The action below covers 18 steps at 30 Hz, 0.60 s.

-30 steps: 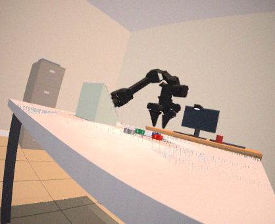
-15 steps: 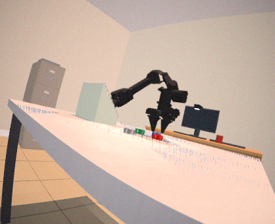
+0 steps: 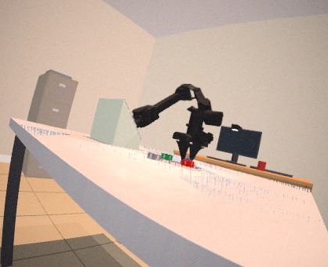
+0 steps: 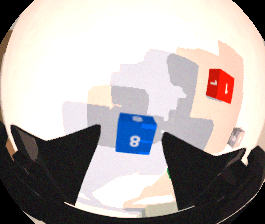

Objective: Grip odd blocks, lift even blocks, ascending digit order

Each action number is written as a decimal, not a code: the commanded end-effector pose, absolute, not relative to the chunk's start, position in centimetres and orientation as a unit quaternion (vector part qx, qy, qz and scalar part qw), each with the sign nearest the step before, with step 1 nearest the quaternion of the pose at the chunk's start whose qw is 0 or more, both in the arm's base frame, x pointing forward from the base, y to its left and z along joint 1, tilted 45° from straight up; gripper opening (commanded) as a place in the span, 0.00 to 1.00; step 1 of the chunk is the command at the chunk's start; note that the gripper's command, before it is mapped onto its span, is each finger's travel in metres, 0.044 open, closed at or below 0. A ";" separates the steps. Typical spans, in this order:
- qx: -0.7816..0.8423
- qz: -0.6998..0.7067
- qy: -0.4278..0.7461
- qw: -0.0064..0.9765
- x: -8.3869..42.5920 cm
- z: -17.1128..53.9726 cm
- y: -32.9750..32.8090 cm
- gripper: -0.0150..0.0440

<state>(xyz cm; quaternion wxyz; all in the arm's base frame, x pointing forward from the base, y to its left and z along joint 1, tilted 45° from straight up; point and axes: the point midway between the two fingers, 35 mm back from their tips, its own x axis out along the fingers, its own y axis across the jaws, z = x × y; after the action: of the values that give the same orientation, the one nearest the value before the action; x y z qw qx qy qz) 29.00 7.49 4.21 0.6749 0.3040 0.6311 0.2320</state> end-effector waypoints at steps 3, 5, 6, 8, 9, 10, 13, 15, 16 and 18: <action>0.306 0.232 0.631 0.674 29.0 4.2 7.6 0.46; 0.306 0.232 0.631 0.674 29.0 4.2 7.6 0.46; 0.306 0.232 0.631 0.674 29.0 4.2 7.6 0.46; 0.306 0.232 0.631 0.674 29.0 4.2 7.6 0.46; 0.306 0.232 0.631 0.674 29.0 4.2 7.6 0.46; 0.306 0.232 0.631 0.674 29.0 4.2 7.6 0.46; 0.306 0.232 0.631 0.674 29.0 4.2 7.6 0.46; 0.306 0.232 0.631 0.674 29.0 4.2 7.6 0.46; 0.306 0.232 0.631 0.674 29.0 4.2 7.6 0.46; 0.306 0.232 0.631 0.674 29.0 4.2 7.5 0.46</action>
<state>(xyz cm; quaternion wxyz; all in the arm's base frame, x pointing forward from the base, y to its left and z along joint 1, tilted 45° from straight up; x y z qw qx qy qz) 28.99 7.52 4.20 0.6748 0.3042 0.6311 0.2321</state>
